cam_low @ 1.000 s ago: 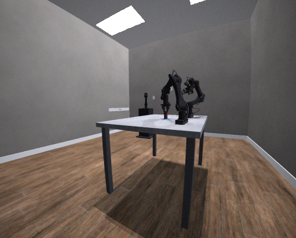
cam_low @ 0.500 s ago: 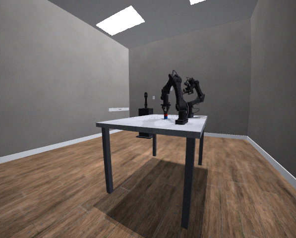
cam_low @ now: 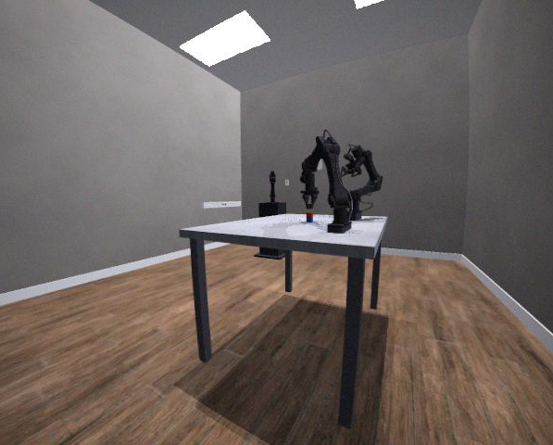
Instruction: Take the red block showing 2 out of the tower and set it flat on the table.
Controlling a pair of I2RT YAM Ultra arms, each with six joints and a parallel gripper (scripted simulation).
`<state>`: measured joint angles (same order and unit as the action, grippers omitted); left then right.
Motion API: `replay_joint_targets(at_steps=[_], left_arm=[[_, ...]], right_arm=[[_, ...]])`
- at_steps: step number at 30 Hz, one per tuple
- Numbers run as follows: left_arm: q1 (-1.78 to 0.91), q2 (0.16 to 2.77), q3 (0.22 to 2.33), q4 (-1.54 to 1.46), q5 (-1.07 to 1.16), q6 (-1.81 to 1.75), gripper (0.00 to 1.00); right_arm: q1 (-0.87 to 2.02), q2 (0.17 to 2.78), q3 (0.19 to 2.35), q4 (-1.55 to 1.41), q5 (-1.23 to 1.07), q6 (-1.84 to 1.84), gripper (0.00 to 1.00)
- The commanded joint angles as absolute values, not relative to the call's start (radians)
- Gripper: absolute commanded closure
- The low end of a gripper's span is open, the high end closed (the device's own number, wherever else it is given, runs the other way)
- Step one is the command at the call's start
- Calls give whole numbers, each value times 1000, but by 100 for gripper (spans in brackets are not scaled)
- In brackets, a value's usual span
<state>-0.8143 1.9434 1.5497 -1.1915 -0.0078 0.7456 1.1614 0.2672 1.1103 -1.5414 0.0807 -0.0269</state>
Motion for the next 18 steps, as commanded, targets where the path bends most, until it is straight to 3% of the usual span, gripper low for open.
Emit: replay_joint_targets(at_steps=[1,3,7,18], left_arm=[[-808,1866,1505,-1193,8,750,73],[-808,1824,1454,-1190,8,751,73],[-807,1699,1313,-1204,8,751,73],[-806,1444,1095,-1246,8,751,73]], right_arm=[[1167,262,1100,-1548,82,-22,0],[1167,262,1100,-1548,82,-22,0],[1165,289,1087,-1495,63,-24,45],[1174,608,1072,-1229,123,-66,45]])
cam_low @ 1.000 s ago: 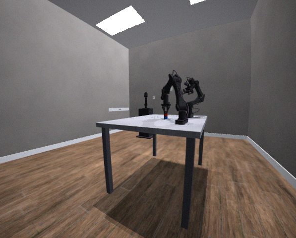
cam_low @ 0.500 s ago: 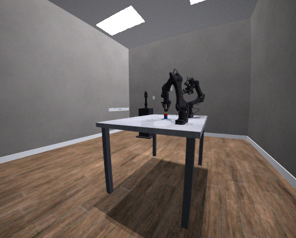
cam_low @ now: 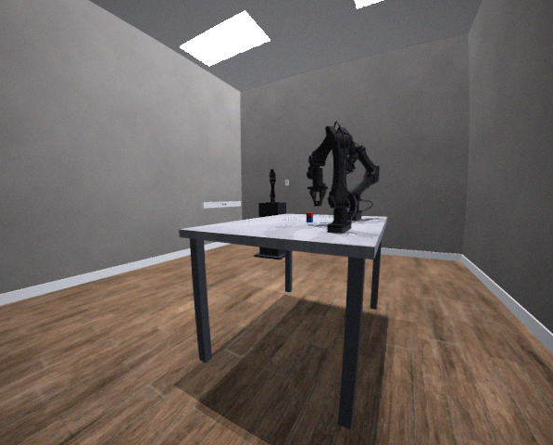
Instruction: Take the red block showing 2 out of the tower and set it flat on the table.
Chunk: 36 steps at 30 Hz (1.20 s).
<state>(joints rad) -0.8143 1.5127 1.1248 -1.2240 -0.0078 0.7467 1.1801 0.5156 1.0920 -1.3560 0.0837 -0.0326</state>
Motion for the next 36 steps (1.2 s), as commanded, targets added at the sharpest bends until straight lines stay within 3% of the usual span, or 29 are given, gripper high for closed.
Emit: replay_joint_targets(at_steps=[1,7,9,24,36], left_arm=[[-806,1426,1083,-1252,8,751,73],[-815,1373,1052,-1281,-6,739,73],[-815,1373,1052,-1281,-6,739,73],[-822,1355,1053,-1278,-7,740,73],[-822,1355,1053,-1278,-8,740,73]], right_arm=[[1140,655,1075,-1197,102,-108,45],[914,946,1107,-1030,-13,-302,45],[914,946,1107,-1030,-13,-302,45],[811,1705,1160,-741,-160,-696,45],[875,1797,1154,-727,-177,-727,45]])
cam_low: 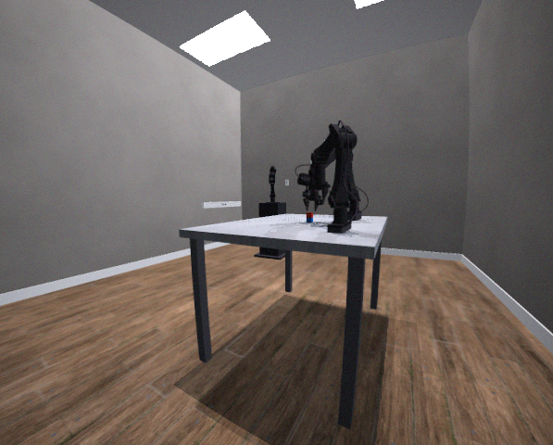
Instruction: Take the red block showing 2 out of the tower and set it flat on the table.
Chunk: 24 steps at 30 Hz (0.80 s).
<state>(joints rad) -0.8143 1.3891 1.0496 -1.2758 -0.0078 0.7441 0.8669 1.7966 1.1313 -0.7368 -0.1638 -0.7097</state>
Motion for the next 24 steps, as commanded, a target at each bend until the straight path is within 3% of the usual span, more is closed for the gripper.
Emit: replay_joint_targets(at_steps=[1,24], left_arm=[[-822,1355,1053,-1278,-8,740,73],[-820,1363,1070,-1294,-8,740,73]], right_arm=[[873,1797,1155,-727,-176,-727,45],[892,1878,1171,-651,-174,-703,45]])
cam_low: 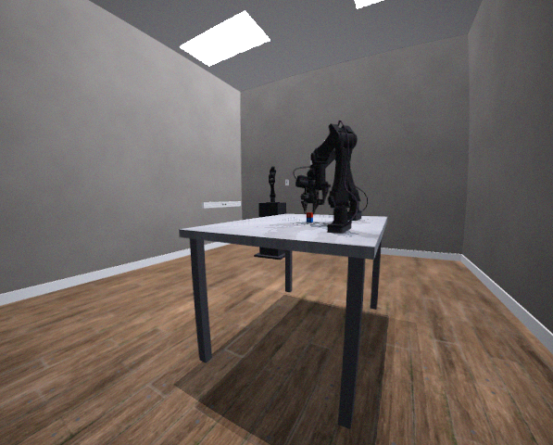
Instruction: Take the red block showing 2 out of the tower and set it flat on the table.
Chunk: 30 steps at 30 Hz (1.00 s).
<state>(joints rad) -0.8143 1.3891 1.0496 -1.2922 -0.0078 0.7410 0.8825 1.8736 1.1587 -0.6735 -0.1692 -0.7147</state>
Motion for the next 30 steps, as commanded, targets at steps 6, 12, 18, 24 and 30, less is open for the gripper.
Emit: replay_joint_targets(at_steps=[6,12,18,24,30], left_arm=[[-820,1363,1070,-1294,-8,740,73],[-820,1363,1070,-1294,-8,740,73],[-820,1363,1070,-1294,-8,740,73],[-820,1363,1070,-1294,-8,740,73],[-820,1363,1070,-1294,-8,740,73]], right_arm=[[896,1899,1160,-620,-173,-699,45],[897,1901,1154,-614,-172,-698,45],[897,1900,1154,-625,-172,-698,45],[897,1900,1154,-625,-172,-698,57],[891,1895,1161,-627,-172,-705,66]])
